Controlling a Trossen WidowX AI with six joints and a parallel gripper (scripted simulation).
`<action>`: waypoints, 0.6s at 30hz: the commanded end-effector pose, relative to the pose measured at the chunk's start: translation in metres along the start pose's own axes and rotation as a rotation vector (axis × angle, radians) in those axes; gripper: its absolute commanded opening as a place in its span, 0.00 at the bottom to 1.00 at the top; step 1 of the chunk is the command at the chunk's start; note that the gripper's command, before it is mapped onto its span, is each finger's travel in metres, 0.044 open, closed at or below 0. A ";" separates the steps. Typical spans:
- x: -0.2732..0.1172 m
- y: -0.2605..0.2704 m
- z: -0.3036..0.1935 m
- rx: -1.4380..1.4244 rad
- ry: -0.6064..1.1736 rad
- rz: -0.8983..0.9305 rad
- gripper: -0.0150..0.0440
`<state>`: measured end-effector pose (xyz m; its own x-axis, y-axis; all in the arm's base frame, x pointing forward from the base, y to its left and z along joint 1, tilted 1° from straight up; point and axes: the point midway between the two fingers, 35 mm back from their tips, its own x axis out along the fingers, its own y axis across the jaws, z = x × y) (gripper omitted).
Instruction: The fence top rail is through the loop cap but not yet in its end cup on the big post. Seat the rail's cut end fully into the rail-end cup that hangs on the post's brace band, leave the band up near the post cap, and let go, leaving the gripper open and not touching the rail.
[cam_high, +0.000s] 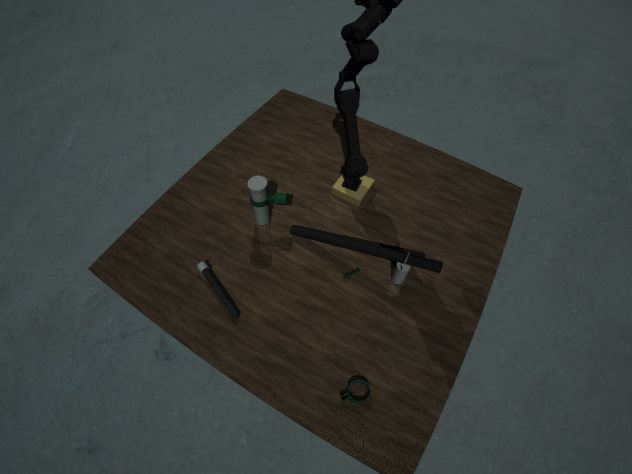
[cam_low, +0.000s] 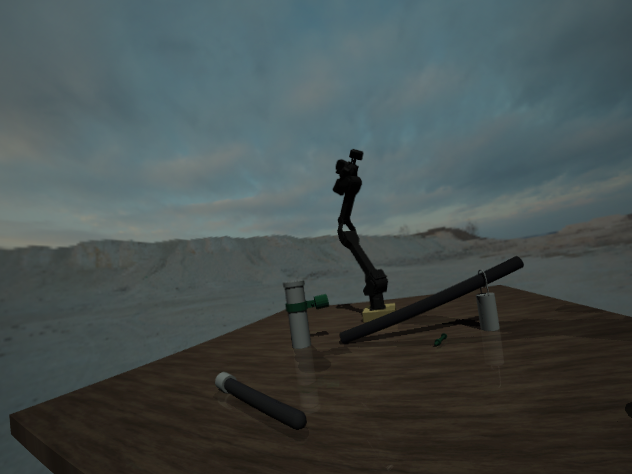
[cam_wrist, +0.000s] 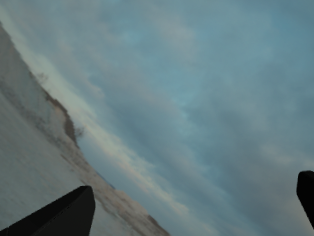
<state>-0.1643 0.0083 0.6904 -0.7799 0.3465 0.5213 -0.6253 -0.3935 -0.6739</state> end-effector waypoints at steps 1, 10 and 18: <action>0.000 -0.001 0.000 0.000 -0.006 -0.003 0.98; -0.027 -0.087 -0.032 0.057 -0.028 -0.333 1.00; -0.096 -0.176 -0.089 0.090 0.084 -0.764 1.00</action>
<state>-0.0240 0.0979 0.7204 -0.2977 0.5522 0.7788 -0.9544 -0.1897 -0.2304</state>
